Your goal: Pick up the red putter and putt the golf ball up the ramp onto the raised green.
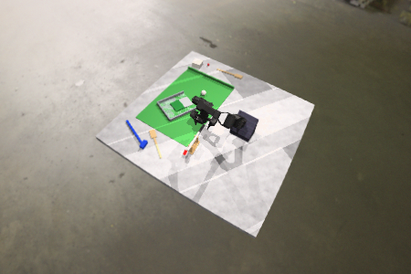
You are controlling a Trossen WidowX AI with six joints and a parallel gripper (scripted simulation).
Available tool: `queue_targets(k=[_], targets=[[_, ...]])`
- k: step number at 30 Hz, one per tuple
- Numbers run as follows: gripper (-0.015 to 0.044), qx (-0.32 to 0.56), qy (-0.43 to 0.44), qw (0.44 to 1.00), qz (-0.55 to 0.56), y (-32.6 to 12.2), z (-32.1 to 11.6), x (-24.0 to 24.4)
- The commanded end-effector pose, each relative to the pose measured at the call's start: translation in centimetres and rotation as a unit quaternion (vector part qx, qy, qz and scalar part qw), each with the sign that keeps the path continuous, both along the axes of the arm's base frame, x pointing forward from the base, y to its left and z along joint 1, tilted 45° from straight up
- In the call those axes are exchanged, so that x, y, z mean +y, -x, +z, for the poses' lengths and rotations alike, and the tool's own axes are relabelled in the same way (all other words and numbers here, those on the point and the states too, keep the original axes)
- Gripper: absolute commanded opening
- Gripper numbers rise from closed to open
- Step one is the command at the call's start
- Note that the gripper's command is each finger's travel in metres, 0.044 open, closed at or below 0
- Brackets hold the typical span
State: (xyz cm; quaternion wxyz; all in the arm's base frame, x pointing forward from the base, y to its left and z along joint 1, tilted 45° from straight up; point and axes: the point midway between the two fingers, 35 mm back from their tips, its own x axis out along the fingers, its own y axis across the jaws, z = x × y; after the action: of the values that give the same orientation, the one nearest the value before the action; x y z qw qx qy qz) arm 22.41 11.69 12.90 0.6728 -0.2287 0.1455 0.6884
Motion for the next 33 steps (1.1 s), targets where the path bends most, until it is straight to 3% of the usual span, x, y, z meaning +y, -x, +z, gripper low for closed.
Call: queue_targets(k=[1, 27, 33], targets=[[0.044, 0.002, -0.002, 1.0, -0.001, 0.0, -0.7, 0.8], [0.044, 0.001, -0.004, 1.0, -0.001, -0.1, -3.2, 3.3], [0.0282, 0.0, -0.004, 1.0, 0.001, -0.1, -2.9, 3.1]])
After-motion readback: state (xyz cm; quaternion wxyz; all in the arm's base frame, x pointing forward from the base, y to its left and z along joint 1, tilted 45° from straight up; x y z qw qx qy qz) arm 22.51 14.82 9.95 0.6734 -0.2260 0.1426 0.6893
